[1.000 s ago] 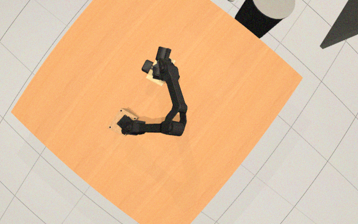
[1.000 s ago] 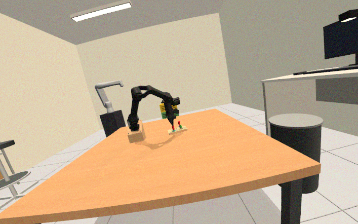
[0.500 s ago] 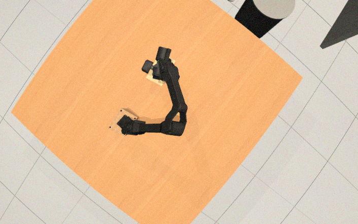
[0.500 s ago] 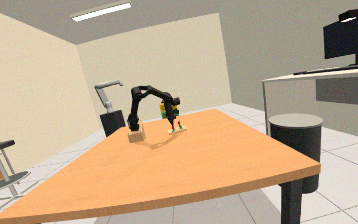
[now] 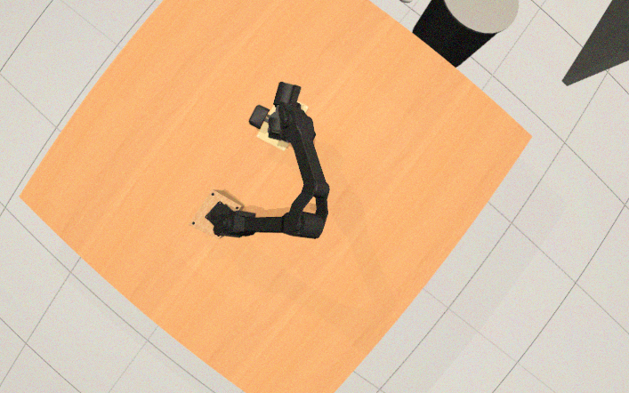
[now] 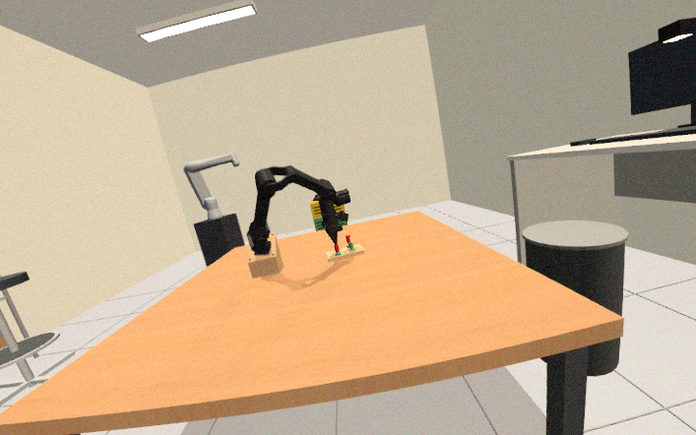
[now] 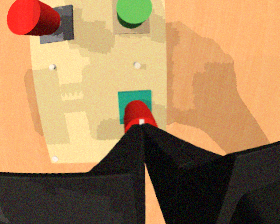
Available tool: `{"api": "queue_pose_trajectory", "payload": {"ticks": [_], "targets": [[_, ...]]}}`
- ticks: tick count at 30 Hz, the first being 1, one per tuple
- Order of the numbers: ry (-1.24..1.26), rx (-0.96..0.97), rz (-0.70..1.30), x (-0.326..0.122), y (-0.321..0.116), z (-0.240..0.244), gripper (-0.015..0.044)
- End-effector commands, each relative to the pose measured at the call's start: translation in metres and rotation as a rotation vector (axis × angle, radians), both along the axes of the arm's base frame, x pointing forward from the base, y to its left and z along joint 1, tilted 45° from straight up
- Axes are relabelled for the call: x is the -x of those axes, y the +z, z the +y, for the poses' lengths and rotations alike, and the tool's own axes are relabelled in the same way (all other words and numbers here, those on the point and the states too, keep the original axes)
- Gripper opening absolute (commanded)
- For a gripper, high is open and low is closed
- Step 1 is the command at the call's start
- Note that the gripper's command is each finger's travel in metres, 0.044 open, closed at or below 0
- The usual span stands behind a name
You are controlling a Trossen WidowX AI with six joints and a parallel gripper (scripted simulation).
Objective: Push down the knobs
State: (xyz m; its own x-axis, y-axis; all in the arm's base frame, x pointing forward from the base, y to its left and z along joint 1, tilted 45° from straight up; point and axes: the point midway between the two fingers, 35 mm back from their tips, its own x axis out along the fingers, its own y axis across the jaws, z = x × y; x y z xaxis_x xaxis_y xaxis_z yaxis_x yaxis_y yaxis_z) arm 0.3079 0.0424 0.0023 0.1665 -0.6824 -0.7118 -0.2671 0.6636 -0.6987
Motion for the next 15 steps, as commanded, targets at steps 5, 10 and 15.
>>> {"api": "queue_pose_trajectory", "payload": {"ticks": [5,10,15], "targets": [[-0.025,0.007,-0.001,-0.003,-0.006,-0.009,0.0],[-0.025,0.006,-0.001,-0.002,-0.001,-0.004,0.0],[-0.025,0.006,-0.001,-0.001,0.004,0.002,0.0]]}}
